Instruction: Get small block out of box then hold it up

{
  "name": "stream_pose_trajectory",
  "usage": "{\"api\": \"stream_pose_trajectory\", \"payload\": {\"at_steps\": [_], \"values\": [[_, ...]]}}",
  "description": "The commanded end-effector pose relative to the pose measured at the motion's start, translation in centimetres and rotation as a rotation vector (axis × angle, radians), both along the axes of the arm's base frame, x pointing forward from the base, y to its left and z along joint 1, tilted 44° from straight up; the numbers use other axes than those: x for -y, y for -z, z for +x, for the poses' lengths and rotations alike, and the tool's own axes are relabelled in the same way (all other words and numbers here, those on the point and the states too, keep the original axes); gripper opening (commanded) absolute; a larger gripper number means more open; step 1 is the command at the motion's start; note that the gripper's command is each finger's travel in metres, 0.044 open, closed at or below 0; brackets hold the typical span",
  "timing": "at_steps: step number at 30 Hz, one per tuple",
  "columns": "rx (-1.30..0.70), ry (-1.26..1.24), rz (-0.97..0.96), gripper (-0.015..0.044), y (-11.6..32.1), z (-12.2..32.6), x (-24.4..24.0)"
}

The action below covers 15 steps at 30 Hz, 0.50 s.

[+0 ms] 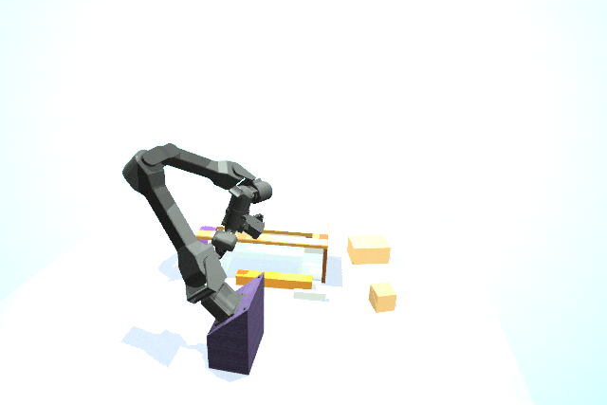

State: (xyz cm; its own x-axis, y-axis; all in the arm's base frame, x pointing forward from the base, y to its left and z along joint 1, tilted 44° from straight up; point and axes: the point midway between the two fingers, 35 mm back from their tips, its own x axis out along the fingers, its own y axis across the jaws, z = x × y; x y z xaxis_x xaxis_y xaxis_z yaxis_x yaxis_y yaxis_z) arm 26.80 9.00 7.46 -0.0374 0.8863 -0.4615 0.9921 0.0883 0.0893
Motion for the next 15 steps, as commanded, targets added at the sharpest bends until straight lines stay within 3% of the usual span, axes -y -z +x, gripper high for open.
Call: {"api": "stream_pose_trajectory", "payload": {"at_steps": [1,15], "values": [[-0.003,-0.01,0.005,0.04,-0.29,-0.22,-0.79],[-0.003,-0.01,0.006,0.04,-0.78,-0.31,-1.3]]}}
